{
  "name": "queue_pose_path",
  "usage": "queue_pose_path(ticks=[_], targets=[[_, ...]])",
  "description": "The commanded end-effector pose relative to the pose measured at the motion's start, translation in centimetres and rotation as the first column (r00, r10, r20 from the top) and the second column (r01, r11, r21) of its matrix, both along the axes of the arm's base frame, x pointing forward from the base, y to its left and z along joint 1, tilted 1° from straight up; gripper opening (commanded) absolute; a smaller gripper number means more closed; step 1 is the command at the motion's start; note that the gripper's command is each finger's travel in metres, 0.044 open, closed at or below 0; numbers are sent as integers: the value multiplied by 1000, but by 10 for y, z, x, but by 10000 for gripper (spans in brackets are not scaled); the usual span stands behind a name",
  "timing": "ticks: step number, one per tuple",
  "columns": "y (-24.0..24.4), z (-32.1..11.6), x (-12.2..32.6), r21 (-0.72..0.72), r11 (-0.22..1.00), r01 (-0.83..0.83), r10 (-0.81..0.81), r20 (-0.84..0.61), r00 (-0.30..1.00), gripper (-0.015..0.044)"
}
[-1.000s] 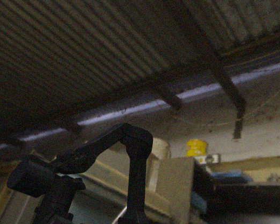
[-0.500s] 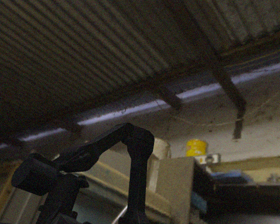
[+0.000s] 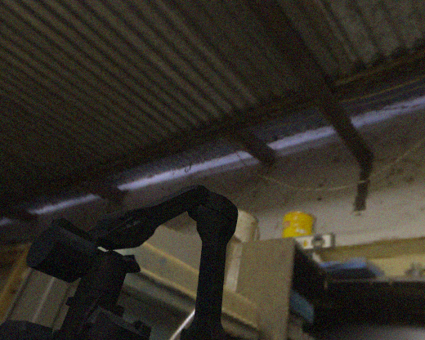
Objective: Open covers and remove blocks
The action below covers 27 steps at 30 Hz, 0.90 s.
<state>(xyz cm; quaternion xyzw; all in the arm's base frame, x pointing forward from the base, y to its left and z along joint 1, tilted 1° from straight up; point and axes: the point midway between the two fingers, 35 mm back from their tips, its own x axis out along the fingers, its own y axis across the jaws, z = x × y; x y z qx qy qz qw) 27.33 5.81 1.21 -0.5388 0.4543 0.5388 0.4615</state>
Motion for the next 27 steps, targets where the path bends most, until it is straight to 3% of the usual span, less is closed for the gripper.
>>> queue_pose_path(ticks=[1,18,22,27], targets=[[2,8,3,6,1000,4,-4,11,1000,0],[2,22,-2,0,1000,17,-17,0,1000,0],[-6,25,-11,3,934,357,-357,-2,934,0],[-17,29,-24,4,629,777,-777,-8,629,0]])
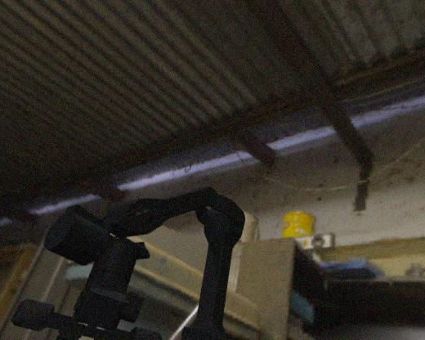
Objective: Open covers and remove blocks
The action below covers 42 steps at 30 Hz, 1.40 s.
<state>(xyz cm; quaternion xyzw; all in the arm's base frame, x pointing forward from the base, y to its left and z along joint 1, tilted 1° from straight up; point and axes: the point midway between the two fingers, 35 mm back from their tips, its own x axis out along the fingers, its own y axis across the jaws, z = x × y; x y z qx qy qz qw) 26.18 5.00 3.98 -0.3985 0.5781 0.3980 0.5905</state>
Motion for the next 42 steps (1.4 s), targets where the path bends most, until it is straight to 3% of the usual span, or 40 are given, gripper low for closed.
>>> queue_pose_path(ticks=[1,6,11,15,23,26,42], targets=[[-11,2,-15,2,897,443,-443,-11,897,0],[-21,5,-30,3,554,833,-832,-17,554,0],[-30,6,-44,1,62,998,-998,-23,62,0],[-36,6,-56,-2,-337,942,-941,-27,-337,0],[-44,6,-73,-9,-795,607,-607,-30,-794,0],[-45,6,-75,-11,-861,508,-507,-30,-861,0],[-45,6,-75,-11,-861,508,-507,-30,-861,0]])
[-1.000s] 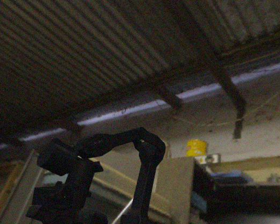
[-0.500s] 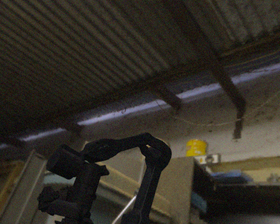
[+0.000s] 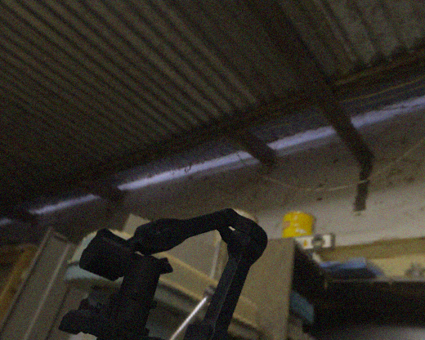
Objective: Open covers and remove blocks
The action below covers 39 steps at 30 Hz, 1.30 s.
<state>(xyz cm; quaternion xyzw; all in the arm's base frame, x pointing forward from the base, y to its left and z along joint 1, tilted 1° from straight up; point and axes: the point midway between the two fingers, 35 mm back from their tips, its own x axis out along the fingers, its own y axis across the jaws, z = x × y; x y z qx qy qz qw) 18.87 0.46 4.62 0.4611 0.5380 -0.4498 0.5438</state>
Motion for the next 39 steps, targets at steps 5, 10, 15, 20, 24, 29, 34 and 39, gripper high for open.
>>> queue_pose_path(ticks=[5,10,15,20,24,29,34,39], targets=[[0,-1,-2,2,1000,13,-13,-5,1000,0],[0,-1,-2,2,1000,13,-13,-5,1000,0],[0,-1,-2,2,1000,13,-13,-5,1000,0],[0,-1,-2,2,1000,13,-13,-5,1000,0],[0,-1,-2,2,1000,13,-13,-5,1000,0],[0,-5,-2,2,1000,13,-13,-5,1000,0],[0,-10,-1,2,1000,13,-13,-5,1000,0],[0,-15,-1,2,1000,13,-13,-5,1000,0]])
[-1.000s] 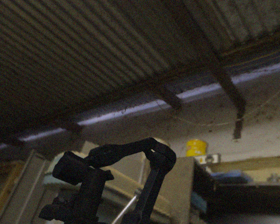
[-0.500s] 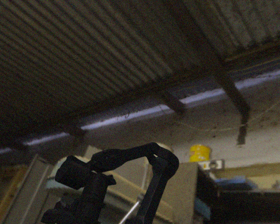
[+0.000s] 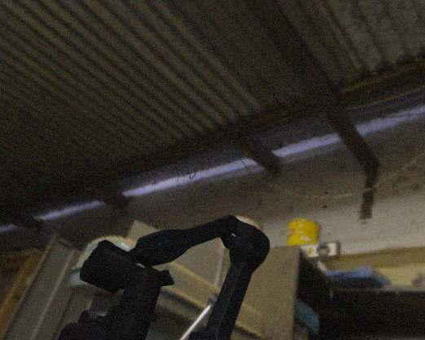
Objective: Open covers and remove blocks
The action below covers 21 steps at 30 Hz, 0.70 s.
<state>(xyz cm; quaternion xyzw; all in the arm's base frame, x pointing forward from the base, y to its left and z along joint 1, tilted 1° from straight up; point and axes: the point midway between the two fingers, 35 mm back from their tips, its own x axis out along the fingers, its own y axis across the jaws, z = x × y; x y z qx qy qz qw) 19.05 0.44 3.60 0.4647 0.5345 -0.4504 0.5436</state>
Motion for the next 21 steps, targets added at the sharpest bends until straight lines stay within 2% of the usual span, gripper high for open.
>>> queue_pose_path(ticks=[1,21], targets=[[0,-6,-2,2,1000,5,-5,-11,1000,0],[1,-26,-2,2,1000,5,-5,-11,1000,0]])
